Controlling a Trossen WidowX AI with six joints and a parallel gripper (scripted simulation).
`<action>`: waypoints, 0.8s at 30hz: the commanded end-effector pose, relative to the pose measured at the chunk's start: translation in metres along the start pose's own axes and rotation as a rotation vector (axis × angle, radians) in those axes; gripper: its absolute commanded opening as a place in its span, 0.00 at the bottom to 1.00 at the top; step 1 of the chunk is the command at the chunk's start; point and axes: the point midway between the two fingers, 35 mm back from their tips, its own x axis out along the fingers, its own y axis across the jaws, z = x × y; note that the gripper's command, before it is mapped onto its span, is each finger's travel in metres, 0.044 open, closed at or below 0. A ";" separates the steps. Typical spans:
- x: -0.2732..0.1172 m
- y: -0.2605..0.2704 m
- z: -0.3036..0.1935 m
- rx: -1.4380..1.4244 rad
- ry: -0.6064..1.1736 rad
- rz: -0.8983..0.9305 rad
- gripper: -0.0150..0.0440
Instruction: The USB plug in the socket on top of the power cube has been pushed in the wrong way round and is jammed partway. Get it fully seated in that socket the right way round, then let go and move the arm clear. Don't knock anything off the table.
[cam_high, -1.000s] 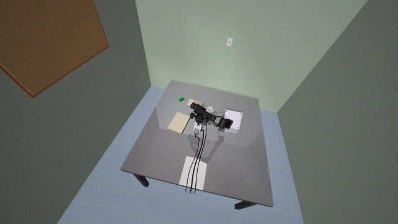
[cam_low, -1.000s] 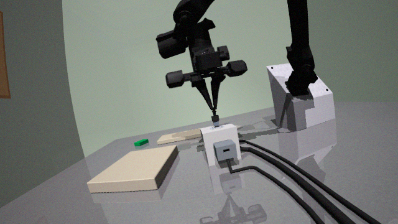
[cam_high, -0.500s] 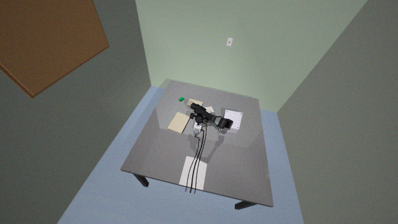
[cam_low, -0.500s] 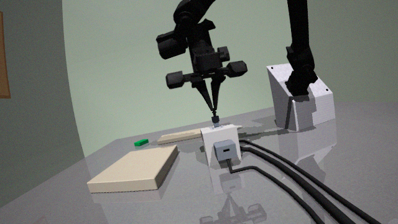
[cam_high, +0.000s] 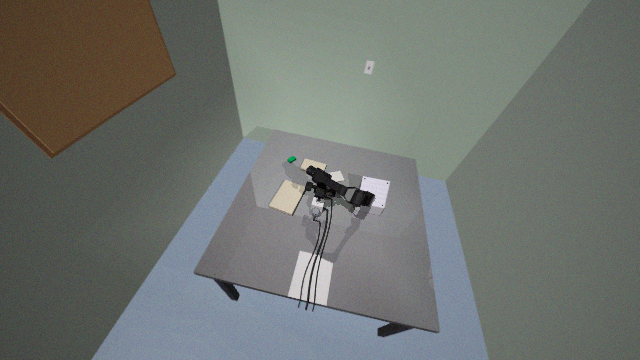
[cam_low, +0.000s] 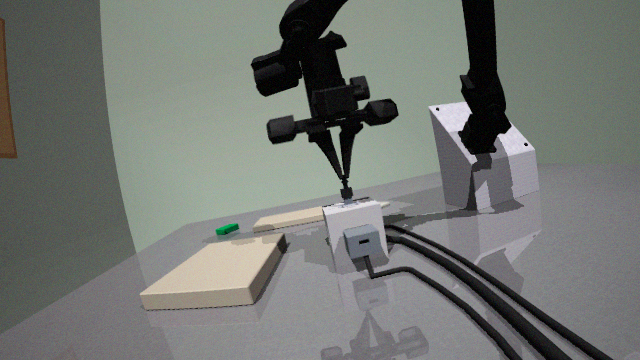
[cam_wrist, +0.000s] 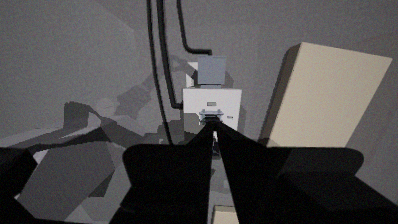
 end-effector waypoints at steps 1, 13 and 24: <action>0.001 0.000 0.000 0.003 -0.003 0.000 0.25; 0.002 0.000 0.000 0.003 -0.003 0.000 0.25; 0.004 0.000 0.000 0.003 -0.003 0.000 0.25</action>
